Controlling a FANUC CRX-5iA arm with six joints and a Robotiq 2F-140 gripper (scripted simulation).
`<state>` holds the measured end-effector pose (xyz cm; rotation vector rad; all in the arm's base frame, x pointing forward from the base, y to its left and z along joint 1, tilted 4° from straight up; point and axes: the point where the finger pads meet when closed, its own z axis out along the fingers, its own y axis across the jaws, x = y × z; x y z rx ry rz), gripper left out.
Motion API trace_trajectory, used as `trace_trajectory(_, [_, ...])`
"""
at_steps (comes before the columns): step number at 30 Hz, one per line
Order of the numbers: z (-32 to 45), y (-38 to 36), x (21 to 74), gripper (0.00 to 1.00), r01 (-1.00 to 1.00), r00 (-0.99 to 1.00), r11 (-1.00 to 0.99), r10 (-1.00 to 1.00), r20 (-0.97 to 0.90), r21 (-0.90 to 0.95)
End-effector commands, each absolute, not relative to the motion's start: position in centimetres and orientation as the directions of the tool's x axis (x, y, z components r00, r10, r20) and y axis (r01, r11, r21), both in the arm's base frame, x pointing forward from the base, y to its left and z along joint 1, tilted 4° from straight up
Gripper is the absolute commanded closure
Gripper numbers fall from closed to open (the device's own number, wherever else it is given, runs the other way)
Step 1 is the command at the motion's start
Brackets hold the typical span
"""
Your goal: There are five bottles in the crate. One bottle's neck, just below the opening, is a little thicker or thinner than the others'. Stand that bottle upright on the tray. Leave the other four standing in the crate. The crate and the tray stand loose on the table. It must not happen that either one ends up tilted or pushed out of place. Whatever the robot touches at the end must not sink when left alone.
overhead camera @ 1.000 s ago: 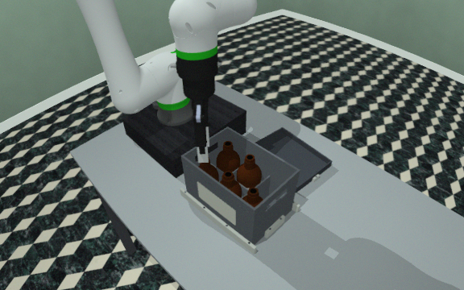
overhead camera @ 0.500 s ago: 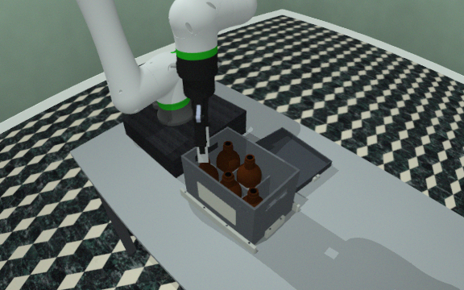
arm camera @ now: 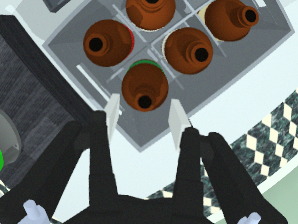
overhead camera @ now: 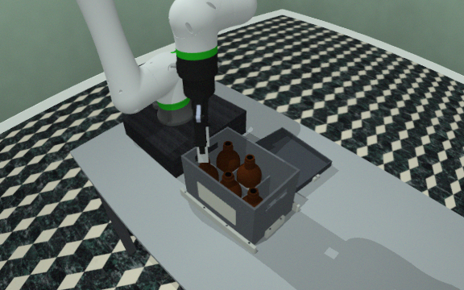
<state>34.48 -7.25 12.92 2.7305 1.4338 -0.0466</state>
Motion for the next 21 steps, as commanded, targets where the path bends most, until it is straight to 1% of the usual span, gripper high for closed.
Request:
trace_trajectory(1, [12.98, -7.26, 34.53, 0.56, 0.823, 0.568, -0.566, 0.822, -0.053, 0.038])
trace_trajectory(21, [12.0, -7.32, 34.53, 0.56, 0.823, 0.568, -0.566, 0.822, -0.053, 0.038])
